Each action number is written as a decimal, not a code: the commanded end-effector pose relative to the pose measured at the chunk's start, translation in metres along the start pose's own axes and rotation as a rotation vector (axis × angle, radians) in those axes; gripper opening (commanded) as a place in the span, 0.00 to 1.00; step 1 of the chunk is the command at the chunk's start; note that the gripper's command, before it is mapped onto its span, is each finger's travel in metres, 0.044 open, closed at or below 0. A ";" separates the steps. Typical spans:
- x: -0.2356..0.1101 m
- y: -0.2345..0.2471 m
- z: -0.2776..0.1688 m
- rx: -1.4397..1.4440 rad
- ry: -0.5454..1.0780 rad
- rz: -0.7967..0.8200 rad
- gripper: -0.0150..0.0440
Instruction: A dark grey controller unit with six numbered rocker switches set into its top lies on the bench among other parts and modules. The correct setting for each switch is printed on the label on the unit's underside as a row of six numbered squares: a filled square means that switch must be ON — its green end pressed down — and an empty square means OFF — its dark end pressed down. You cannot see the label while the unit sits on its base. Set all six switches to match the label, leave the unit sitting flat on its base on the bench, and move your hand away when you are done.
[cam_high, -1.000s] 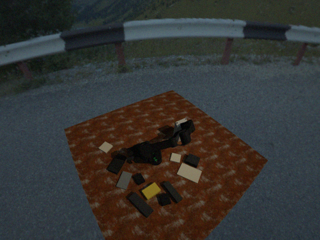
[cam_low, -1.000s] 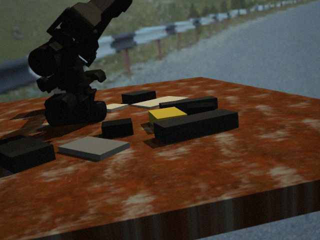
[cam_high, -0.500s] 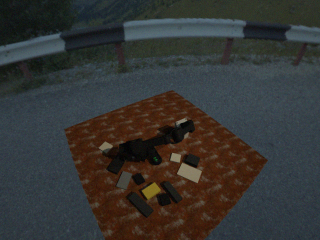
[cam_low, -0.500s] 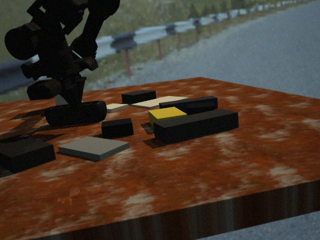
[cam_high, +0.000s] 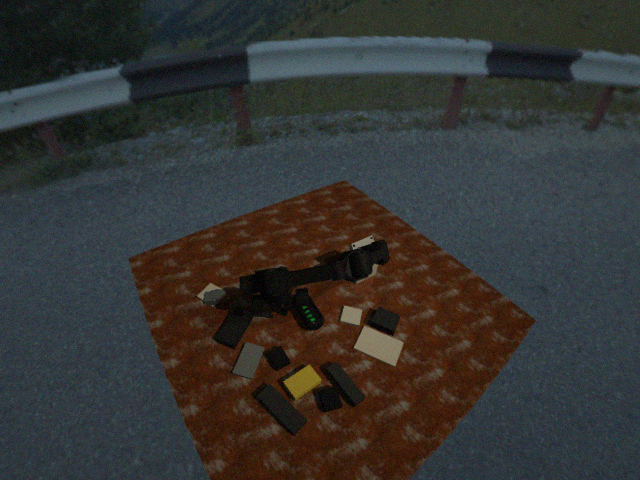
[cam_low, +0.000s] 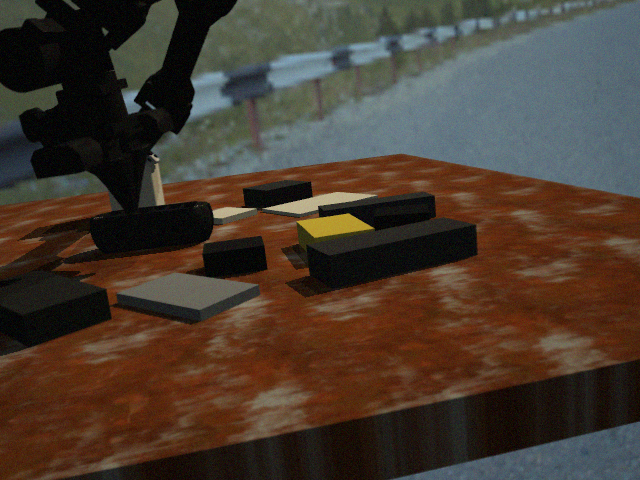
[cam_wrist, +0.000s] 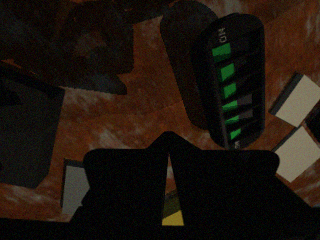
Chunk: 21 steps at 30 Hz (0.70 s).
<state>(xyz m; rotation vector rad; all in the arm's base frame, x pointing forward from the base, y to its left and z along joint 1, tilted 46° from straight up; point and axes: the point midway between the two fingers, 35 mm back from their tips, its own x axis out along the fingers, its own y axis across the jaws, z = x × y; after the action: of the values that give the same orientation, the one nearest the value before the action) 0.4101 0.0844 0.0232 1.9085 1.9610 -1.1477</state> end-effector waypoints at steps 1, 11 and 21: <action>-0.005 -0.011 0.013 -0.063 0.002 0.065 0.25; -0.001 -0.050 0.051 -0.225 -0.005 0.223 0.25; 0.014 -0.103 0.090 -0.366 -0.027 0.375 0.25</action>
<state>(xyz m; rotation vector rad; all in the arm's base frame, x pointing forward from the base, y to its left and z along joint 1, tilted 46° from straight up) 0.3015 0.0535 -0.0026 1.9334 1.6232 -0.7023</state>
